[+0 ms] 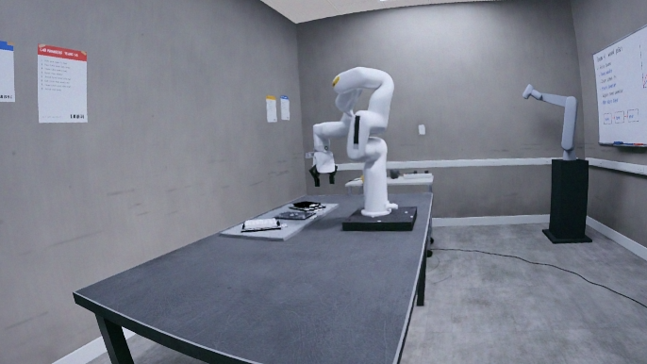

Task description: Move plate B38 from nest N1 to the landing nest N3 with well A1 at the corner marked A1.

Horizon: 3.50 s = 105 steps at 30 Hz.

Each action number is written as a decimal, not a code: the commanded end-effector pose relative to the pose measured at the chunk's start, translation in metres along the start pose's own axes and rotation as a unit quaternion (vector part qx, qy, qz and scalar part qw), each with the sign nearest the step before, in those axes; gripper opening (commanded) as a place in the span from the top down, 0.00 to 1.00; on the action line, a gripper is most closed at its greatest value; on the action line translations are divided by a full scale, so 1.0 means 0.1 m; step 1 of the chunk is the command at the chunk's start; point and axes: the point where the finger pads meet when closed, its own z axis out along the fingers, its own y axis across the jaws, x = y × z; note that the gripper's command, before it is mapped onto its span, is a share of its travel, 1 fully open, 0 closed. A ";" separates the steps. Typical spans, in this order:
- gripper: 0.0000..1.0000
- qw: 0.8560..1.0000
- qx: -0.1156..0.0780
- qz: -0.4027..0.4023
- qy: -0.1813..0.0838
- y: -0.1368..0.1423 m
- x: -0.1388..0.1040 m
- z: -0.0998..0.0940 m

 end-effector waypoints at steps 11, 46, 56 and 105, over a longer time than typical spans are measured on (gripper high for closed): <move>0.00 1.000 0.002 0.000 0.001 0.00 0.01 -0.01; 0.00 0.939 0.002 -0.343 0.002 -1.00 -0.32 -0.01; 0.00 0.869 0.002 -0.494 0.002 -1.48 -0.48 -0.01; 0.00 0.864 0.002 -0.503 0.002 -2.80 -0.91 -0.02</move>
